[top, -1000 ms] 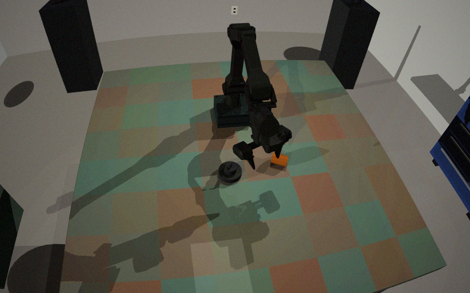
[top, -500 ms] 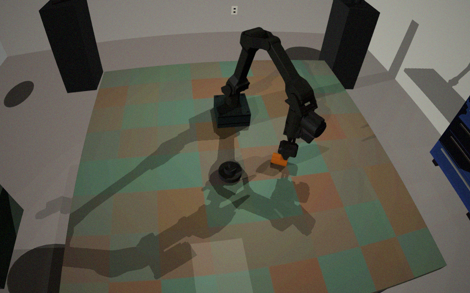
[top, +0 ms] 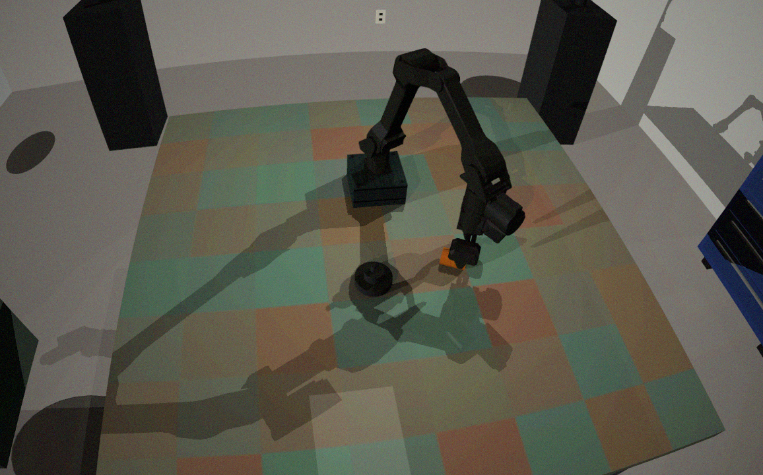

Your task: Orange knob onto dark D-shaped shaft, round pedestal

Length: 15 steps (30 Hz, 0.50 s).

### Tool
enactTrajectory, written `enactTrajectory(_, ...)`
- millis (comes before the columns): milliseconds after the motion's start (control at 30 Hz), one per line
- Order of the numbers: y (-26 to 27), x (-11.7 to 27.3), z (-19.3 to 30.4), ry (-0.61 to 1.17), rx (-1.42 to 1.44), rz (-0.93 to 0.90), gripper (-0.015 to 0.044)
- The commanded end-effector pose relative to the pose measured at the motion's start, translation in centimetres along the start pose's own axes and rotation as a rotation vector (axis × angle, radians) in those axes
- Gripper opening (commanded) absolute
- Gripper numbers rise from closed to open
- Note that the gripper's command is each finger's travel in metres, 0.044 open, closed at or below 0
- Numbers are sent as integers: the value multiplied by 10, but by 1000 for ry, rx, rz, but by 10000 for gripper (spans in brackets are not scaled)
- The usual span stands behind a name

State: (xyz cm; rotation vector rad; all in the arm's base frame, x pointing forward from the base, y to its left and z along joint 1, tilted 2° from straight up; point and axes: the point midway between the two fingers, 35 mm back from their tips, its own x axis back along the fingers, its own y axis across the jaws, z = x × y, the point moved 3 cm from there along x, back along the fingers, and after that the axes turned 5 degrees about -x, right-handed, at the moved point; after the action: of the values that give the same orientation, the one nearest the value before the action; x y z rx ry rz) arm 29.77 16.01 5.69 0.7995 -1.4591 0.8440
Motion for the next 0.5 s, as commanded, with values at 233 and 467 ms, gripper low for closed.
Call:
enactTrajectory(233,0,-19,2,6,4,0,440)
enactTrajectory(467,1,-30,2,6,4,0,440)
